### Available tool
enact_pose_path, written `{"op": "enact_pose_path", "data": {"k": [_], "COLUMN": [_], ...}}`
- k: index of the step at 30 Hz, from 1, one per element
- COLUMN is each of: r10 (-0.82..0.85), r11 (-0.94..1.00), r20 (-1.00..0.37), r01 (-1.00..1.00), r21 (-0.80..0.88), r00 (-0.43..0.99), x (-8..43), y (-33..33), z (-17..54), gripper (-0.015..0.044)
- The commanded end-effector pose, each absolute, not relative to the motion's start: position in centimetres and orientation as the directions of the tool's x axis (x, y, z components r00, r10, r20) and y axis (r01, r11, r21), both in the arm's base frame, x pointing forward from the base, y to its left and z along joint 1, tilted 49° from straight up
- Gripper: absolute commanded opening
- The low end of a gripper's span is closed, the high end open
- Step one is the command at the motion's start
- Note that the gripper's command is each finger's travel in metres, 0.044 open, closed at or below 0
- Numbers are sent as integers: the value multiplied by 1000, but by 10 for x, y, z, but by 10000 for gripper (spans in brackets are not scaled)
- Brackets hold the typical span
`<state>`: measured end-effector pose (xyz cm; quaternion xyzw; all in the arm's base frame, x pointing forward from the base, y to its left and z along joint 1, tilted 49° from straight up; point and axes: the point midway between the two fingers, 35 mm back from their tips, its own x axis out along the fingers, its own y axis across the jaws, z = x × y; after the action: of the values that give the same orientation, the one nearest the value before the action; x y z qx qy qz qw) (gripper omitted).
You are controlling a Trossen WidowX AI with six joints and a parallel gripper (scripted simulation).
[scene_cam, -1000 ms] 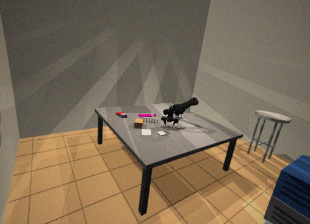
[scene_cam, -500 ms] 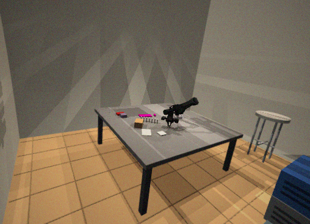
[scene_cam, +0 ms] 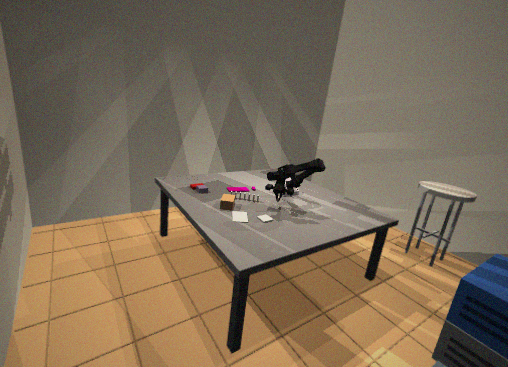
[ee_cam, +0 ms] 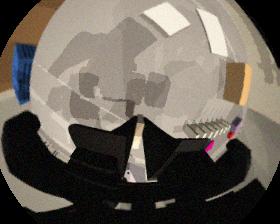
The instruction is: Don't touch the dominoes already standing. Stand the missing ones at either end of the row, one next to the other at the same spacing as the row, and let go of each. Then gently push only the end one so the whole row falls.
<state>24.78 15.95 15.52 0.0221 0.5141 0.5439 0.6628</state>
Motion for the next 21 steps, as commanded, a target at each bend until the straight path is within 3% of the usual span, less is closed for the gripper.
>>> {"op": "enact_pose_path", "data": {"k": [1,10,17,21], "r10": [748,748,749,749], "r11": [401,406,559,563], "r20": [-653,-654,-652,-652], "r01": [-705,-698,-416,-407], "r21": [585,590,717,720], "r00": [-117,-117,-118,-118], "x": [250,249,192,190], "y": [118,113,140,141], "z": [199,206,247,248], "gripper": [25,25,25,25]}}
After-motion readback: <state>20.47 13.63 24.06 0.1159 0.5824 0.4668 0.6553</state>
